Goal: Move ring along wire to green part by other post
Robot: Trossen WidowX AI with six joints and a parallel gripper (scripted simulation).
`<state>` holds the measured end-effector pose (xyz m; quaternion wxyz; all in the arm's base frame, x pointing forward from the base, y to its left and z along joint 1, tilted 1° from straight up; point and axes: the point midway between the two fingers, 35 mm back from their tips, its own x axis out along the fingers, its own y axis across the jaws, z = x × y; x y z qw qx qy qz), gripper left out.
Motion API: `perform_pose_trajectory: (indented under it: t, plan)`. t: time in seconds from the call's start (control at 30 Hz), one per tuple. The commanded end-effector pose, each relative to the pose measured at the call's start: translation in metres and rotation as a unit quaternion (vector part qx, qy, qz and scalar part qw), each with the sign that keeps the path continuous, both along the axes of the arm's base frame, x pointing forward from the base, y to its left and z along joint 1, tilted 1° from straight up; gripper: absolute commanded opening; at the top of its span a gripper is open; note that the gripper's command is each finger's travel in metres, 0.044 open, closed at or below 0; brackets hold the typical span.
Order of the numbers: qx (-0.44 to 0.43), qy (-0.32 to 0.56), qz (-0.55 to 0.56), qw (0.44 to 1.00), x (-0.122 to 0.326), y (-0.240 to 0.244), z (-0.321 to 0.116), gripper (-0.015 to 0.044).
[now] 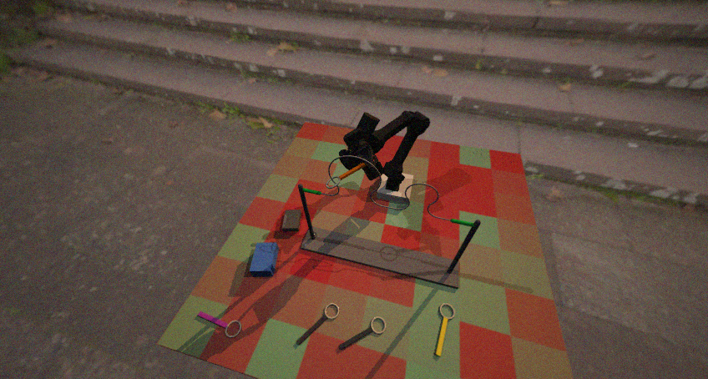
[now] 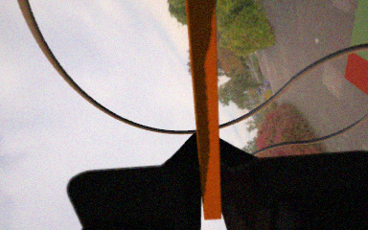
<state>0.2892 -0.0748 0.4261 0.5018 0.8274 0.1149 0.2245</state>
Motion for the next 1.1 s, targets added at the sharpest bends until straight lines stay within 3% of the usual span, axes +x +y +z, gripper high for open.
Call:
perform_pose_trajectory:
  t: [0.0, 1.07]
  plan:
    - [-0.018, -0.003, 0.001, 1.000, -0.0008, 0.0007, 0.0039, -0.0150]
    - [-0.154, 0.005, 0.000, 0.988, -0.0005, 0.0031, -0.0032, -0.0150]
